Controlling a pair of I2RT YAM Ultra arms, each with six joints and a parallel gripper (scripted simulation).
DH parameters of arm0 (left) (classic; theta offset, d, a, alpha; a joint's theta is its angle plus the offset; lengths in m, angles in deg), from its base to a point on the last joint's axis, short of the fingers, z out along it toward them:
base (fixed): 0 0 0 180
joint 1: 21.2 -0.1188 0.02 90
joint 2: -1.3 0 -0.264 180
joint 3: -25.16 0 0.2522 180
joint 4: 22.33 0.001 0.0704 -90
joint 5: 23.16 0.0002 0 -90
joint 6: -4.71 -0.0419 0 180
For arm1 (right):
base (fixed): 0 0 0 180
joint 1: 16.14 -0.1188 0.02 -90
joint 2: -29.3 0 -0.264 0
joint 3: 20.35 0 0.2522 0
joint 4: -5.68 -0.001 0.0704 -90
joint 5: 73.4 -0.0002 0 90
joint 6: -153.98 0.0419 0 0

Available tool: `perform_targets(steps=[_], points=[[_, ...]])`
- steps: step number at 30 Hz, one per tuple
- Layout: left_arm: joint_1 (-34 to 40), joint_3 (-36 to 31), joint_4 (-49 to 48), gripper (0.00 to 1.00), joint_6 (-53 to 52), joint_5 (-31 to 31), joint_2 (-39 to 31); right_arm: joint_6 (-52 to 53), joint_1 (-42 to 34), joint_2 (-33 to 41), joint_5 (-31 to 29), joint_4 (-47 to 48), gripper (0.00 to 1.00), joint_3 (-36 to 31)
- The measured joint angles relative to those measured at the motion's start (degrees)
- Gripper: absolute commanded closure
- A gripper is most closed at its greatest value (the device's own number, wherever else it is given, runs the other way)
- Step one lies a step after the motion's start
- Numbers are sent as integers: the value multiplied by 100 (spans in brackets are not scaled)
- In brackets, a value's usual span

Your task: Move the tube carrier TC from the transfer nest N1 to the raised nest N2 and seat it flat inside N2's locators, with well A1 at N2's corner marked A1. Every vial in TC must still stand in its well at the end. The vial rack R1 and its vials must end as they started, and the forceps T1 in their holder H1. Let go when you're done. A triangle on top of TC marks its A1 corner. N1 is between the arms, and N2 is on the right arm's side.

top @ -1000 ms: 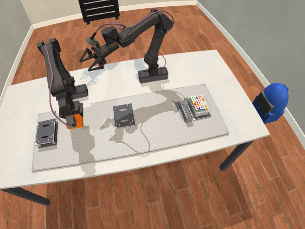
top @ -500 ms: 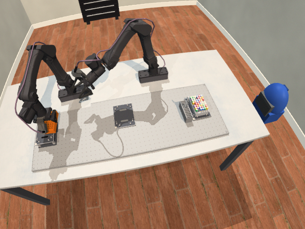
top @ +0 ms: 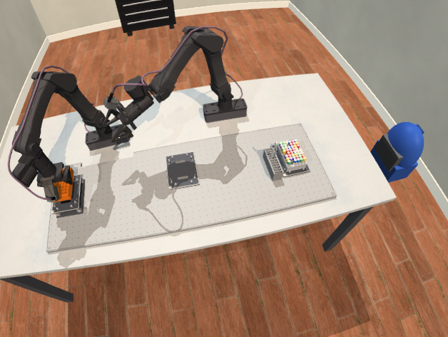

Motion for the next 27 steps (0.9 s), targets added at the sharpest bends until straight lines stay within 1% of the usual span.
perform_targets(steps=[13,27], points=[[0,0,-2,0,0,0,0,-87,28,-70,0,122,16,66],[0,0,-2,0,0,0,0,-129,28,-122,42,247,16,-39]])
